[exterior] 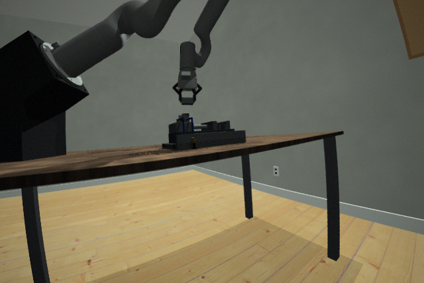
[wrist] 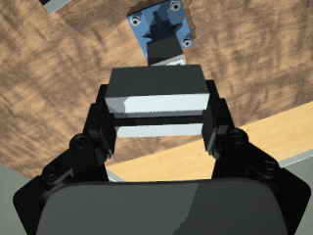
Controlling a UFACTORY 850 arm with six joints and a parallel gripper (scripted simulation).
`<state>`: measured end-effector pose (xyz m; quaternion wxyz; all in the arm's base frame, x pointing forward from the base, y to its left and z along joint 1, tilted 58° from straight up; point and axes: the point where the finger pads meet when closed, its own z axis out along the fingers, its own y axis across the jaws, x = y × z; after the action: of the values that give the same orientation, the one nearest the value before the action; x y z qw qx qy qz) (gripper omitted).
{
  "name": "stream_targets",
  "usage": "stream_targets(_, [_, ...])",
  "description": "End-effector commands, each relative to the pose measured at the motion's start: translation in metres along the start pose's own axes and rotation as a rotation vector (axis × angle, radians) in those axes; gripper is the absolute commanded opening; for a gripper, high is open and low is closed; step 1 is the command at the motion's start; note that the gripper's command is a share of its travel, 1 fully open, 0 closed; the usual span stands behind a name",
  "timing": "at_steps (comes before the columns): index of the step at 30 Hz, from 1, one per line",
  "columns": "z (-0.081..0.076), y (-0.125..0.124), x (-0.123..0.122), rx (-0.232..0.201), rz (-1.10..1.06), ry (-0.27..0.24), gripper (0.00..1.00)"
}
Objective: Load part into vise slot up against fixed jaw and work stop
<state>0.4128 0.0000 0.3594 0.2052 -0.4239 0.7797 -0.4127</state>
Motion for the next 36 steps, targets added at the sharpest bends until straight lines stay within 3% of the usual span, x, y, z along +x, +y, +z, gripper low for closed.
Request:
stream_targets(1, [0.003, -0.009, 0.012, -0.016, 0.097, 0.002, 0.00])
stream_targets(17, [0.006, -0.047, 0.065, -0.044, 0.528, 0.005, 0.00])
stream_targets(36, [-0.006, -0.092, 0.125, -0.006, 0.988, -0.030, 0.00])
